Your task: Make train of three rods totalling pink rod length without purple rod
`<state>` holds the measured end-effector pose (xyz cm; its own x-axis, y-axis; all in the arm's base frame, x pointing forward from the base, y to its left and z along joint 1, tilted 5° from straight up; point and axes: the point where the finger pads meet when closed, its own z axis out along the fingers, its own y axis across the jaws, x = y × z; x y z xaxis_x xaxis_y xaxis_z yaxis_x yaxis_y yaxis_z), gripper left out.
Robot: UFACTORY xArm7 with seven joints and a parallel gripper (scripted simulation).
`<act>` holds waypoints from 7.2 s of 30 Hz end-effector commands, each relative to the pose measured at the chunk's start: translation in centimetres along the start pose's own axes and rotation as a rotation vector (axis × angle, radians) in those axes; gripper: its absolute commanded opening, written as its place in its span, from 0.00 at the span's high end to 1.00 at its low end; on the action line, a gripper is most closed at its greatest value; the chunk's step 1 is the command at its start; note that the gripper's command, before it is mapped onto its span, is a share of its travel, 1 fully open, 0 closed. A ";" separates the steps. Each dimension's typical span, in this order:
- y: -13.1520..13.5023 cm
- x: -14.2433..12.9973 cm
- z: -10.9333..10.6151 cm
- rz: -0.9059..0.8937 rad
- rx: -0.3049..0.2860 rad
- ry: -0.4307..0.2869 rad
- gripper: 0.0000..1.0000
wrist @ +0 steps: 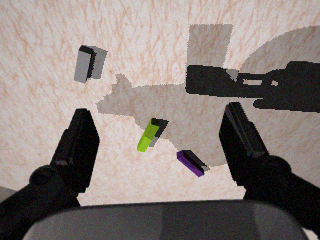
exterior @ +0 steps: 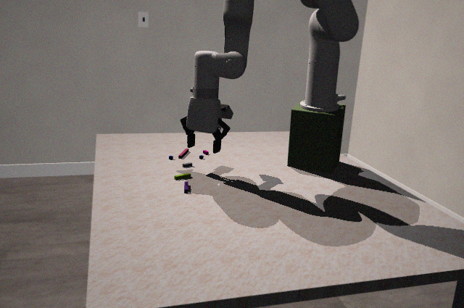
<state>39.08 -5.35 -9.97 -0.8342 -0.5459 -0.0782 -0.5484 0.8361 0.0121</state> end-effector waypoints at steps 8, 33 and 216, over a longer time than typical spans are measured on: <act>-0.1 -0.1 -0.1 0.000 0.002 -0.002 0.00; -0.1 -0.1 -0.1 0.000 0.002 -0.002 0.00; -3.3 -0.2 -0.1 -1.588 -0.005 0.002 0.00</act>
<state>41.38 -7.12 -9.96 0.4464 -0.8948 -0.0081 -0.8934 -0.4452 -0.0602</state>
